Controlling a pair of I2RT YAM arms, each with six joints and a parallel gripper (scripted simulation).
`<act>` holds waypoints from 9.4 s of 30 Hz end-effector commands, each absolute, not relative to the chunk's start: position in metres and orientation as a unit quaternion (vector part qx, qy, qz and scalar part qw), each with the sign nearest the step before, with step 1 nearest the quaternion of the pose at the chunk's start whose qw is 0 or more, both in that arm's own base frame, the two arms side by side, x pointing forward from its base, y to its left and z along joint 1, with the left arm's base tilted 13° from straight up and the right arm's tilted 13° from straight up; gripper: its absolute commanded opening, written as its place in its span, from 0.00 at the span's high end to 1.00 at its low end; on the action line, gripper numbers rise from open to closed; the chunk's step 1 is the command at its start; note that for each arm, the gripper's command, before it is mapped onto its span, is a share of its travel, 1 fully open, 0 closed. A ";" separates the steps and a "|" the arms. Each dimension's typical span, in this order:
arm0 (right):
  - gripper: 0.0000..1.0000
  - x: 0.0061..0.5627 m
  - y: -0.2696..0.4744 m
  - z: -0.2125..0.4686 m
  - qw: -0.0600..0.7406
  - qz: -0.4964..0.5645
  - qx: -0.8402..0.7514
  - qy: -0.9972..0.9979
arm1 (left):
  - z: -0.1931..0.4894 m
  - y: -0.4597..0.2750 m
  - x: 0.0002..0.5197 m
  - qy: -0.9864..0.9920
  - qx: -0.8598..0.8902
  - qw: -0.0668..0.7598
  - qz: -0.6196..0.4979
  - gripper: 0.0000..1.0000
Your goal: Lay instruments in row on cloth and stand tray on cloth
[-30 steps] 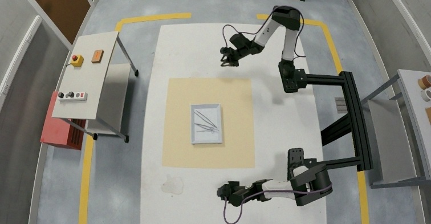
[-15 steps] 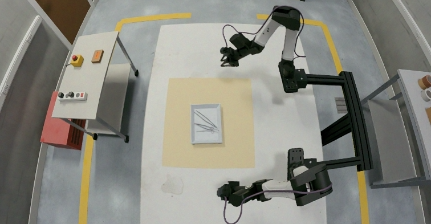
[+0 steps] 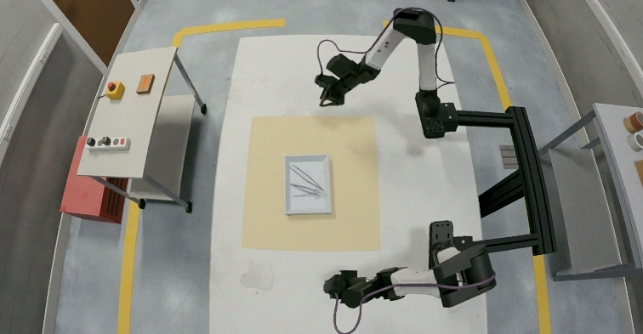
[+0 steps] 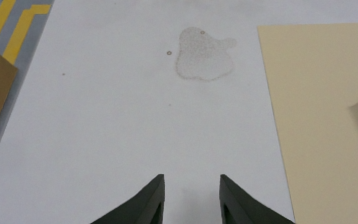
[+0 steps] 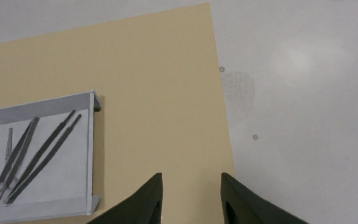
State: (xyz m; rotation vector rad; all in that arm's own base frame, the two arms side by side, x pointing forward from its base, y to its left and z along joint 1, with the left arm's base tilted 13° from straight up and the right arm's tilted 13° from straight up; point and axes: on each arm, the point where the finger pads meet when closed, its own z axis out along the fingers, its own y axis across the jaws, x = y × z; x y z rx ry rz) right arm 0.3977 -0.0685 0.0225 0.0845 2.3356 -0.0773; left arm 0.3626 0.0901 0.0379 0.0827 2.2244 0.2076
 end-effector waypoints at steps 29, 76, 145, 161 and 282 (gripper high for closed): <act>0.65 0.465 0.038 -0.056 0.173 0.012 0.217 0.961 | 0.043 0.089 0.365 0.891 0.035 0.444 0.084 0.67; 0.65 0.474 0.141 -0.126 0.080 -0.072 0.326 0.939 | 0.043 0.089 0.365 0.891 0.035 0.444 0.084 0.67; 1.00 0.473 0.136 -0.176 0.082 -0.076 0.326 0.939 | 0.043 0.089 0.365 0.891 0.035 0.444 0.084 0.67; 1.00 0.484 0.150 -0.135 0.105 -0.055 0.327 0.938 | 0.043 0.089 0.365 0.891 0.035 0.444 0.084 0.67; 1.00 0.310 0.157 -0.186 0.081 -0.086 0.010 0.993 | 0.043 0.089 0.365 0.891 0.035 0.444 0.084 0.67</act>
